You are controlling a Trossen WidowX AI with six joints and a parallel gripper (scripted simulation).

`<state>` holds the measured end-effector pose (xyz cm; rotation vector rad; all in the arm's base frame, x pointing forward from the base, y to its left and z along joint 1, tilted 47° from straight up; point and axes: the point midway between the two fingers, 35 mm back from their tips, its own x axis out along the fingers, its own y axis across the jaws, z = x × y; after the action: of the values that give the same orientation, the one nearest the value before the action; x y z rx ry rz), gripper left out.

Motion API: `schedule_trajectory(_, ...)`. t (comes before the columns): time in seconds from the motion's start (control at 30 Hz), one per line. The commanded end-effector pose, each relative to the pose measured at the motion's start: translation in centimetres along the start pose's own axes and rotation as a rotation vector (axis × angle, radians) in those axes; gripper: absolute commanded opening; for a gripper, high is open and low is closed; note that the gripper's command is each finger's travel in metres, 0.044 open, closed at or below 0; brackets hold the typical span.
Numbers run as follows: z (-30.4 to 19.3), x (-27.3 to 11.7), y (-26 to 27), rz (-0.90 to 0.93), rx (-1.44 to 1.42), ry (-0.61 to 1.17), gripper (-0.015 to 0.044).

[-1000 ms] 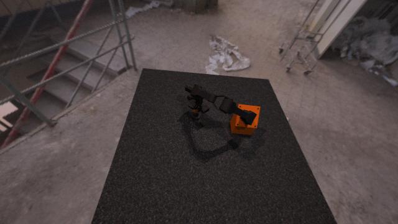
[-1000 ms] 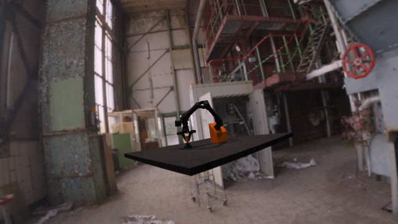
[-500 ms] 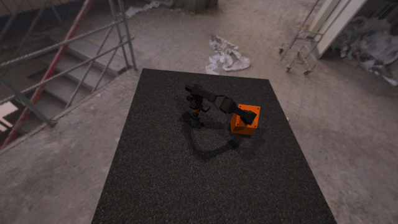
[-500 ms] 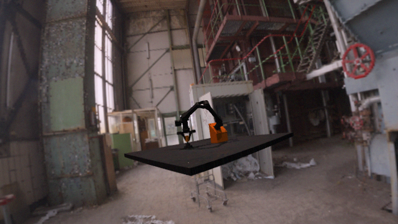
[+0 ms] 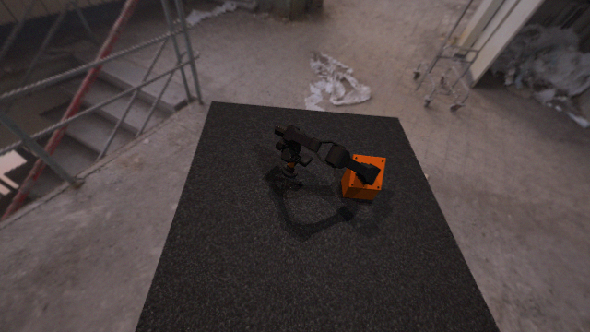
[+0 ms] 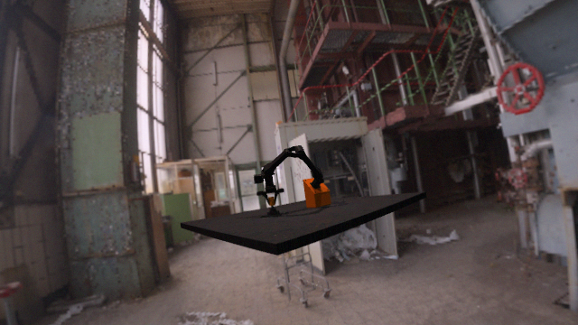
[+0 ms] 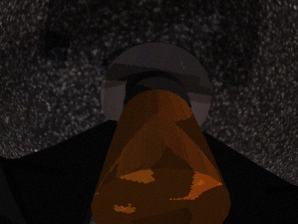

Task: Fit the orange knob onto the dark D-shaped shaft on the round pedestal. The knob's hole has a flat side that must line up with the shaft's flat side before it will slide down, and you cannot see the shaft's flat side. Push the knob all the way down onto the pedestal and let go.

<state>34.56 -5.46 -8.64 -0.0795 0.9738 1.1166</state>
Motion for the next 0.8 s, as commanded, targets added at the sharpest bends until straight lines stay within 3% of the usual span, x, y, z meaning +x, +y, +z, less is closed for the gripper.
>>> schedule_trajectory(0.0, -0.15, -0.08, 0.03, -0.004, -0.005, -0.001, 0.0000)
schedule_trajectory(0.6, 0.07, -0.27, 0.01, -0.004, -0.005, -0.001, 0.0000)
schedule_trajectory(0.77, 0.14, -0.29, -0.06, -0.004, -0.130, -0.001, 0.0000)
